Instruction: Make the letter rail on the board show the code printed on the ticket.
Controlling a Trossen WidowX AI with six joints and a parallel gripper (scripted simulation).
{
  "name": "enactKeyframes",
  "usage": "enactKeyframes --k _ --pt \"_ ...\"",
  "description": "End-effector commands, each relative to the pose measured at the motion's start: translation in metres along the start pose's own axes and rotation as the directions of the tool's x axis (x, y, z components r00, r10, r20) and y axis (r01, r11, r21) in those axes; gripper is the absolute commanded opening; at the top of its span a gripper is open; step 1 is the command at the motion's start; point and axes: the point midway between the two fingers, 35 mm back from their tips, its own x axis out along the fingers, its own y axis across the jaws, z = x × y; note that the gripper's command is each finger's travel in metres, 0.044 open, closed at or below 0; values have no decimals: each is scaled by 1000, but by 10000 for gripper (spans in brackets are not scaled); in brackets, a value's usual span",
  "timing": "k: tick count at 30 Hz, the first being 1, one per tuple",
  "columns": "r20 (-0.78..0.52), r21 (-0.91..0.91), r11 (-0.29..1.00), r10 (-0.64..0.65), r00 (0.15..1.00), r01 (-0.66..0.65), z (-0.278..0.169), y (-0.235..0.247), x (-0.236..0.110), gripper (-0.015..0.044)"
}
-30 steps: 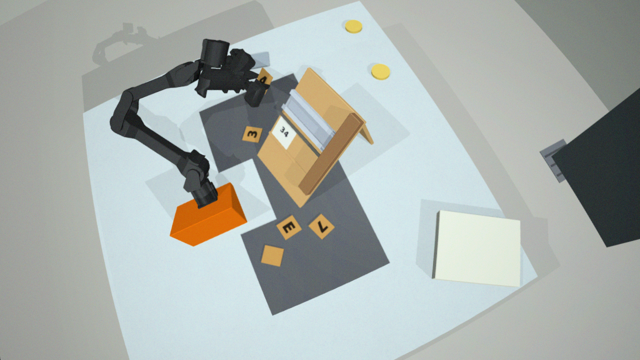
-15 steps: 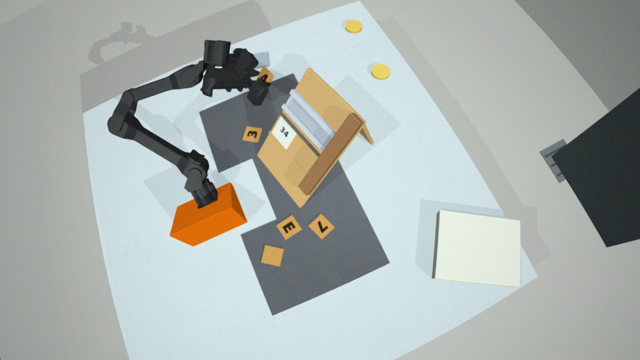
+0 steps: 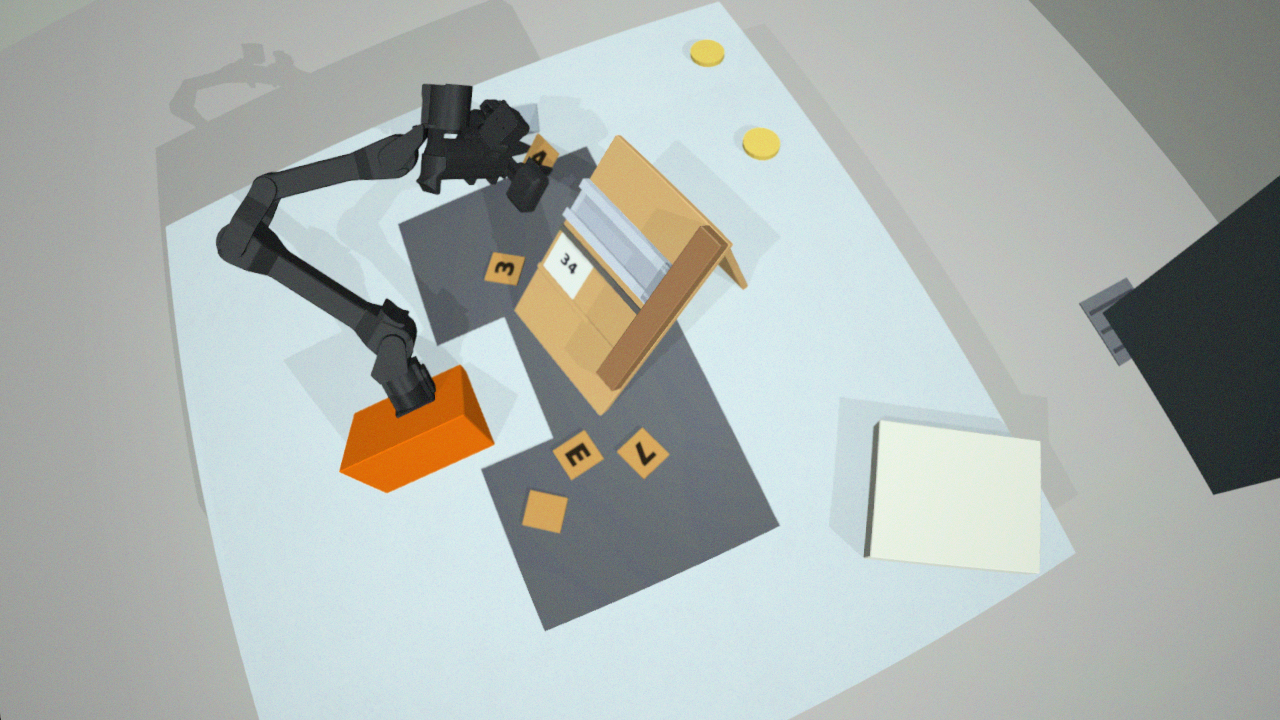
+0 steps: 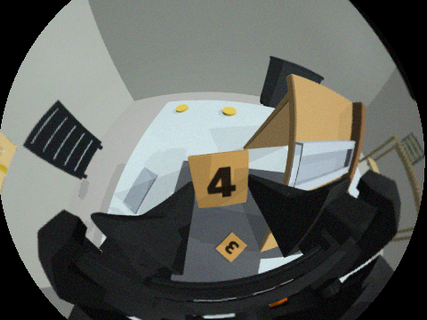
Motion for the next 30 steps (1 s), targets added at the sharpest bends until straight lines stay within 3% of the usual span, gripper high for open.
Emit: enactKeyframes --k 1,30 --pt "0 5 1000 -5 1000 5 -1 -1 1 0" --pt "0 5 1000 -5 1000 5 -2 -14 0 0"
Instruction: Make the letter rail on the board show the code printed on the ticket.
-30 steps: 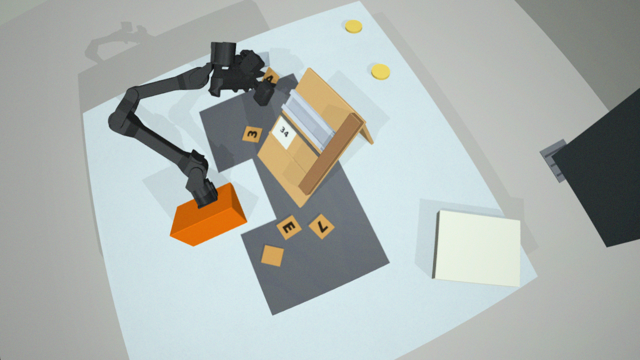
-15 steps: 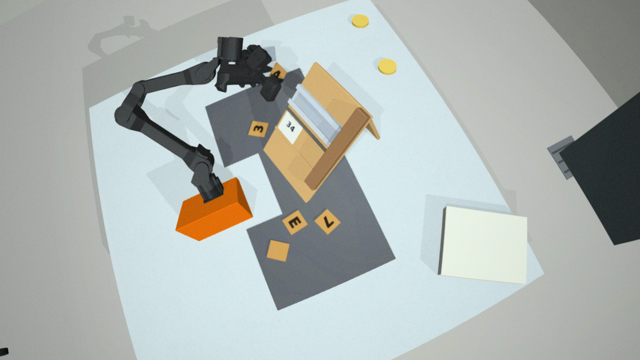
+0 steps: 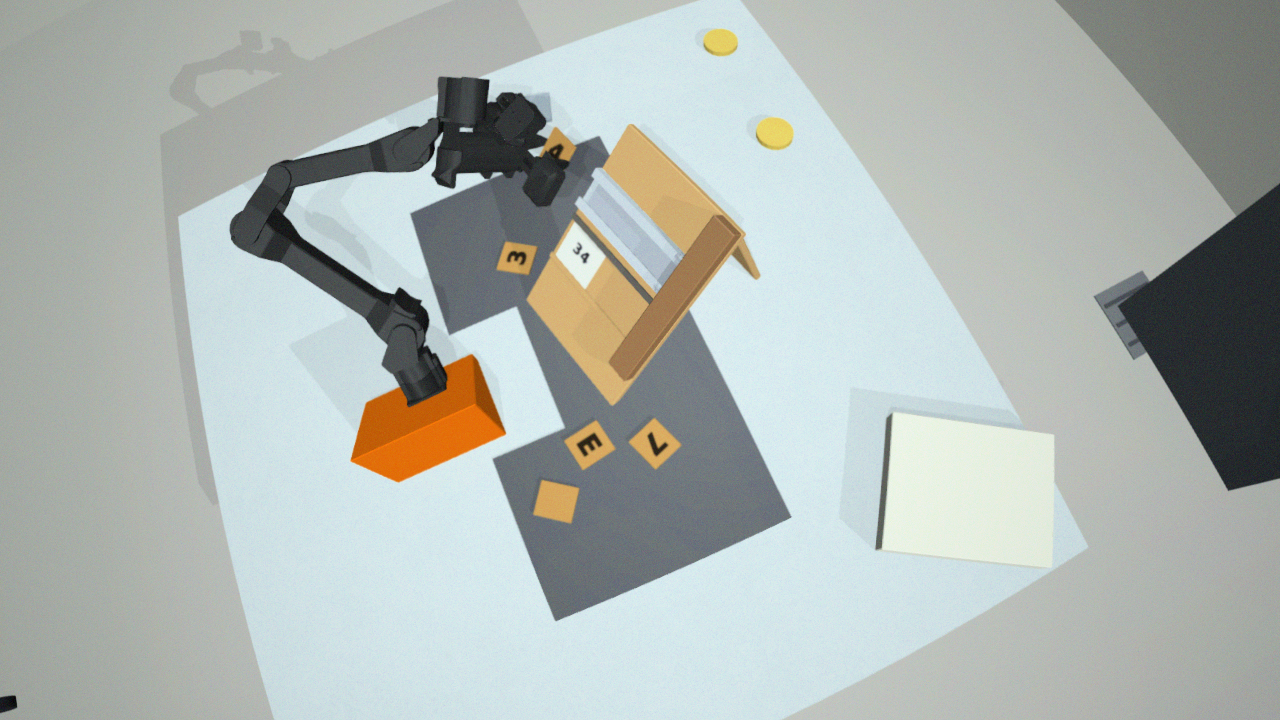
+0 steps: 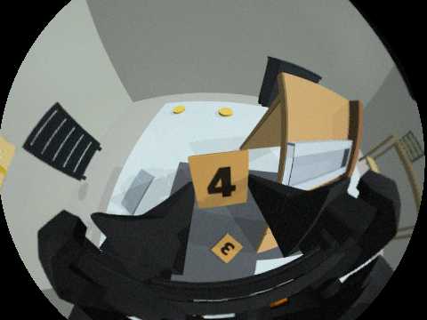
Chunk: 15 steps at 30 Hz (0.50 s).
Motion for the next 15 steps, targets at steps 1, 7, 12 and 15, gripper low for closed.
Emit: enactKeyframes --k 1,7,12,15 --pt "-6 -1 1000 3 1000 -3 -2 -3 1 0" --pt "-6 -1 1000 3 1000 -3 -2 -6 1 0" --pt "-6 -1 1000 3 1000 -3 -3 -8 1 0" --pt "-6 -1 1000 3 1000 -3 -3 -10 1 0"
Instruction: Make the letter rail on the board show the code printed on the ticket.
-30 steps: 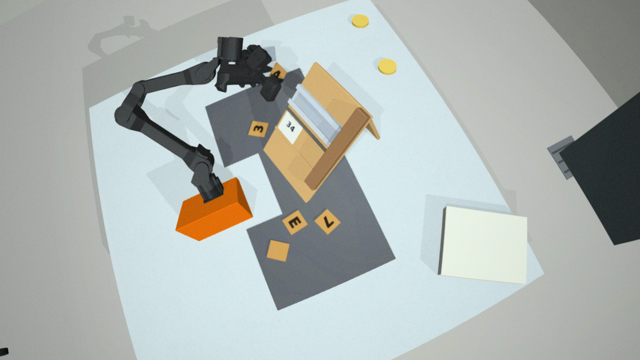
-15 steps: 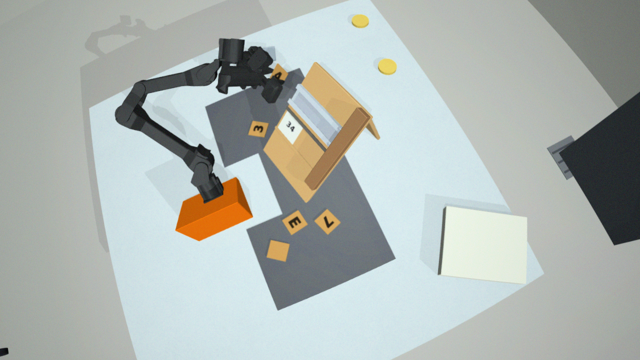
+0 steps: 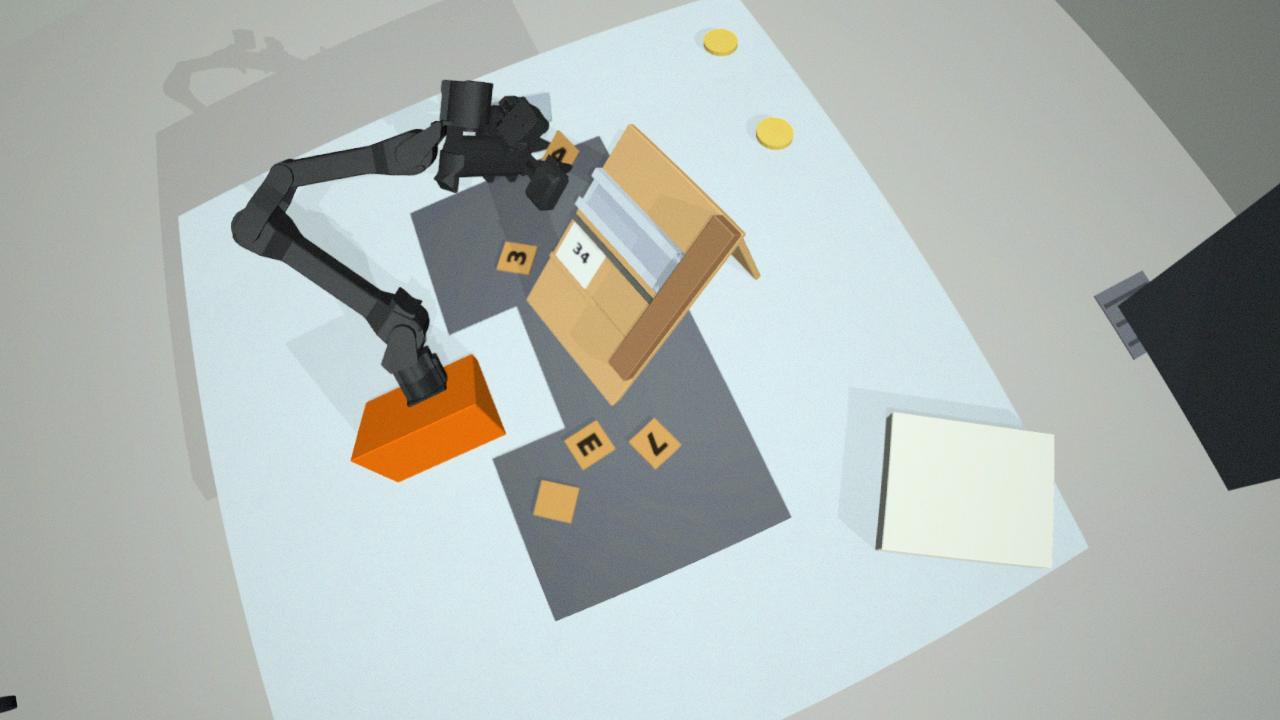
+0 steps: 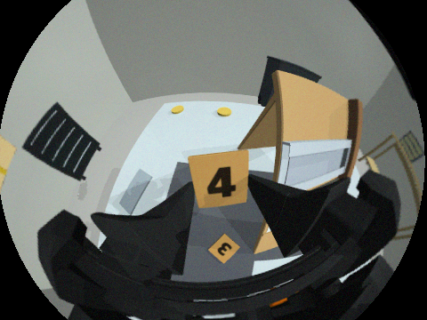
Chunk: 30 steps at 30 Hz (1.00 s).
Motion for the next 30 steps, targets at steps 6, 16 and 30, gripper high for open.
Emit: enactKeyframes --k 6,16,30 --pt "-5 -2 1000 4 1000 -4 -1 -5 0 0" --pt "-5 -2 1000 3 1000 -3 -1 -10 0 0" --pt "-5 -2 1000 3 1000 -3 -1 -17 0 0"
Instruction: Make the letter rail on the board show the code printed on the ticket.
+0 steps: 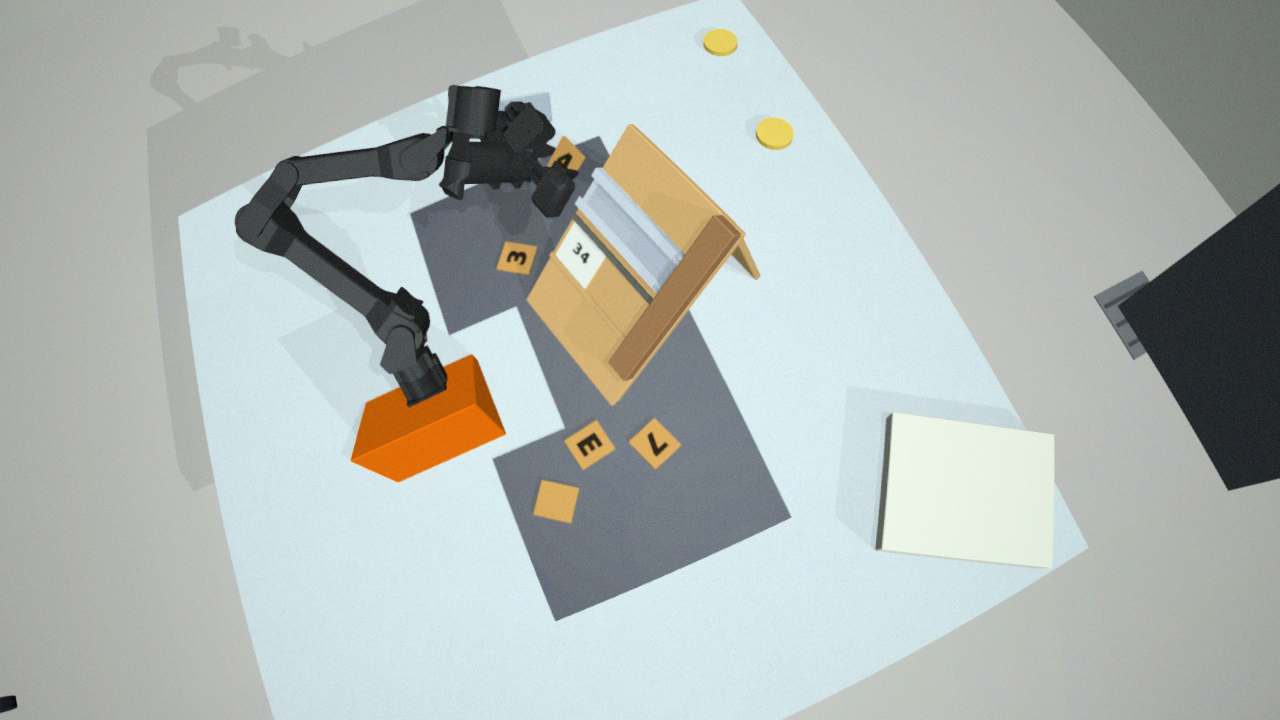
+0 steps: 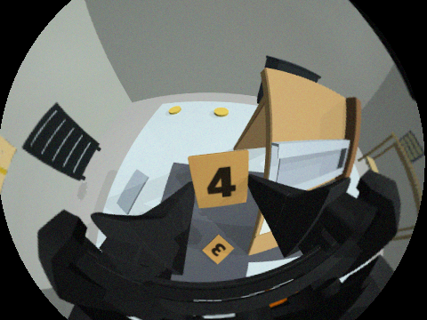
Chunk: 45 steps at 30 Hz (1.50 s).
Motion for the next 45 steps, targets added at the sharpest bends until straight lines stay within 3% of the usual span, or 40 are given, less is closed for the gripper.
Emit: enactKeyframes --k 1,45 --pt "-4 -2 1000 4 1000 -4 -1 -2 0 0" --pt "-4 -2 1000 4 1000 -4 -1 -24 1 0"
